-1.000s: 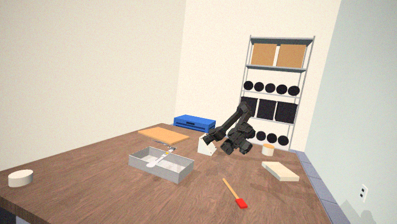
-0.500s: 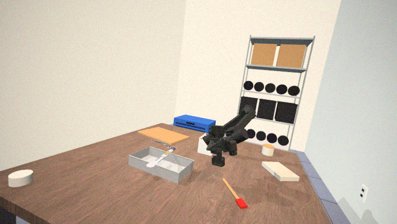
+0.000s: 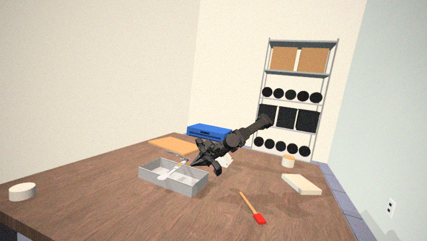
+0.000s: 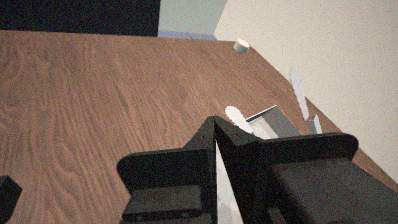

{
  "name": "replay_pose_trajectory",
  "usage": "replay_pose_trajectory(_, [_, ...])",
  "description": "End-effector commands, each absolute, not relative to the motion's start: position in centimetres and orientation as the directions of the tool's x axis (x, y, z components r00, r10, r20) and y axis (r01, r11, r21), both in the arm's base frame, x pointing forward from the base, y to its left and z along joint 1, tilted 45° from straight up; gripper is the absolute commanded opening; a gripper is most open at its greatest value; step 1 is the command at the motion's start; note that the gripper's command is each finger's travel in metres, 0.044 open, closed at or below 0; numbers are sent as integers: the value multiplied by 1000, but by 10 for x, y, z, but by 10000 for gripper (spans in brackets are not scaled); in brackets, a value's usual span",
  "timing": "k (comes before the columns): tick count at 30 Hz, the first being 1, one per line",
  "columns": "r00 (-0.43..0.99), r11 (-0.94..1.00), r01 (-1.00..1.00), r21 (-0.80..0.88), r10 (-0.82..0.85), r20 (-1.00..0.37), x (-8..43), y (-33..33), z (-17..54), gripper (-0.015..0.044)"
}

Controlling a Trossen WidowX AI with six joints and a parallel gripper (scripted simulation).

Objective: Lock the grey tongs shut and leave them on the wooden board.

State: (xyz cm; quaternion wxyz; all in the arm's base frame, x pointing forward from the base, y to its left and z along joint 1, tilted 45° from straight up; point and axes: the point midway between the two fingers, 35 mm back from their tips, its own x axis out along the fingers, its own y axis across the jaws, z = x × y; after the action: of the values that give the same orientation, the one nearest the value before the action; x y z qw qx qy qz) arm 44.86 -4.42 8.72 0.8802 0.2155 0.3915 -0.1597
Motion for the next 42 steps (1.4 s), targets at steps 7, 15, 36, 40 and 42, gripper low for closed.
replay_pose_trajectory(7, [99,-514,848,-127,388,-916,386,-104,13,-150])
replay_pose_trajectory(15, [24,-731,200,-652,669,-743,357,-125,17,-150])
replay_pose_trajectory(36, [25,-721,59,-690,692,-721,355,-127,18,-150])
replay_pose_trajectory(40, [25,-721,59,-690,692,-721,356,-125,16,-150])
replay_pose_trajectory(42, [26,-721,59,-690,692,-721,356,-123,14,-150])
